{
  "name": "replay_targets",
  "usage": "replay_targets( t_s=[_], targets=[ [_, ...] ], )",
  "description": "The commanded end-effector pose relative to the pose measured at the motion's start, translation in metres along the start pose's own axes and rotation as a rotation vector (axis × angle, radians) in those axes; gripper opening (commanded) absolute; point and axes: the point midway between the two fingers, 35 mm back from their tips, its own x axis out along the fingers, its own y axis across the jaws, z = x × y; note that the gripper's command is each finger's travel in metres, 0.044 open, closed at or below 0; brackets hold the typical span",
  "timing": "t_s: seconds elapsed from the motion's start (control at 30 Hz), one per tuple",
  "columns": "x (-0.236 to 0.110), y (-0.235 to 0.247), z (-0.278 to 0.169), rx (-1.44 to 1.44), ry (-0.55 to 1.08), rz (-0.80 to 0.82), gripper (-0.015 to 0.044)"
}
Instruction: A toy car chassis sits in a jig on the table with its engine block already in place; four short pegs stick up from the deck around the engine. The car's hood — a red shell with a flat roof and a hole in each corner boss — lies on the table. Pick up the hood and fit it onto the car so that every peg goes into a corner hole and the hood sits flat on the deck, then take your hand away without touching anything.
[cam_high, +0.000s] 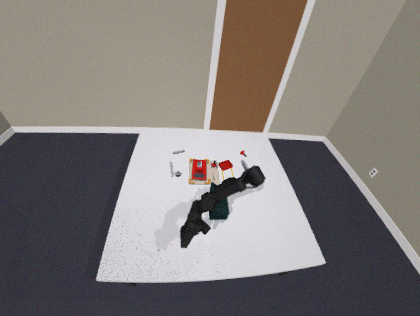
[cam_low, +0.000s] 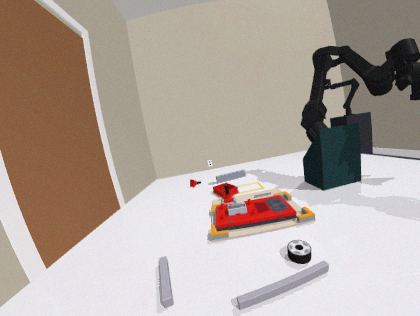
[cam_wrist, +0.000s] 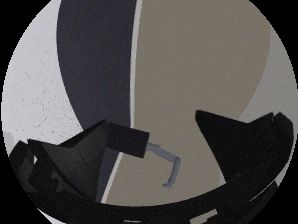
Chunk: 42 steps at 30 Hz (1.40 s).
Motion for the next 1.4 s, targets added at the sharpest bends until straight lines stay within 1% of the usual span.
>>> replay_targets(
  t_s=[0.0, 0.2, 0.47, 0.57, 0.8, 0.97, 1.13, 1.2, 1.37],
  targets=[
    [-0.018, -0.018, -0.049, 0.171, 0.152, -0.049, 0.0440],
    [-0.066, -0.034, -0.129, 0.498, 0.399, -0.148, 0.0440],
    [-0.156, -0.035, -0.214, 0.911, 0.681, -0.338, 0.0440],
    [-0.189, -0.030, -0.226, 1.012, 0.709, -0.405, 0.0440],
    [-0.254, -0.014, -0.263, 1.266, 0.881, -0.564, 0.0440],
    [-0.323, 0.009, -0.282, 1.429, 1.038, -0.707, 0.0440],
    [-0.360, 0.023, -0.288, 1.537, 1.118, -0.800, 0.0440],
    [-0.386, 0.035, -0.290, 1.628, 1.175, -0.879, 0.0440],
    [-0.461, 0.073, -0.286, 1.878, 1.332, -1.136, 0.0440]
  ],
)
